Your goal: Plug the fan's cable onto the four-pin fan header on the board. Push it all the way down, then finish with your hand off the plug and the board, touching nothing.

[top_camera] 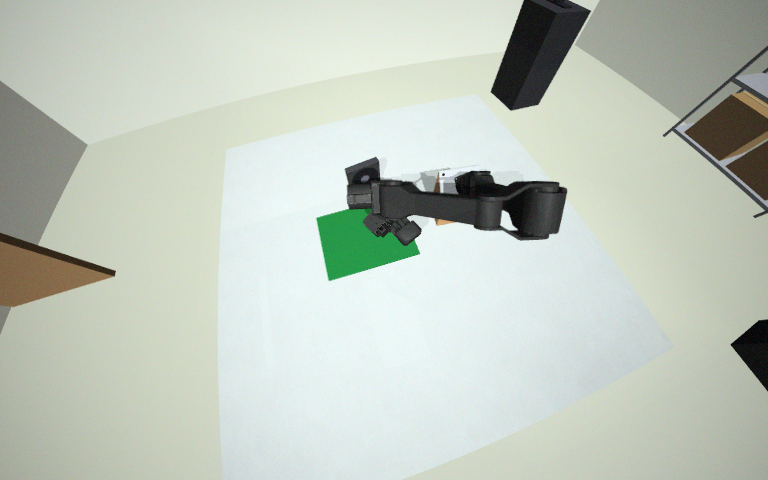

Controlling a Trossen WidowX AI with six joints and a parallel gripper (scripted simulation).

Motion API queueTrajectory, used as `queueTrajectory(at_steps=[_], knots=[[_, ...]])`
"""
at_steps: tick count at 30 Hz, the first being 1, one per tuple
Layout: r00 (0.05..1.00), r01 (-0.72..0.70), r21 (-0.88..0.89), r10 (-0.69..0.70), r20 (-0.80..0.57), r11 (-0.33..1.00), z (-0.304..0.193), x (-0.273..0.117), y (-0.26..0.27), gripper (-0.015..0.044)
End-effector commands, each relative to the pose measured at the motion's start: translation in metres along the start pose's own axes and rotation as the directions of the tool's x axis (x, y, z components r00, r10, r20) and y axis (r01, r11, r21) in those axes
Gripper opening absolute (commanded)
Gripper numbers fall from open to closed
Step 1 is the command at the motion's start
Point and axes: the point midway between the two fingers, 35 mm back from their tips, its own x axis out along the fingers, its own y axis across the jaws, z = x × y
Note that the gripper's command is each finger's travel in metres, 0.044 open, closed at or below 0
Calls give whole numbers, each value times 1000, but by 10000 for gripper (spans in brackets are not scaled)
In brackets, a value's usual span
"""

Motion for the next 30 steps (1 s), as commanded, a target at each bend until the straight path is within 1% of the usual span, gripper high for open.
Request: queueTrajectory(at_steps=[1, 8, 15, 22, 30], knots=[[1000, -19, 142, 17, 12, 990, 3, -1, -2, 0], [999, -46, 375, 40, 23, 926, 5, -1, -5, 0], [997, -71, 586, 62, 36, 807, 7, -1, -8, 0], [995, -92, 762, 84, 49, 641, 9, -1, -11, 0], [992, -105, 908, 108, 66, 405, 10, -1, -16, 0]])
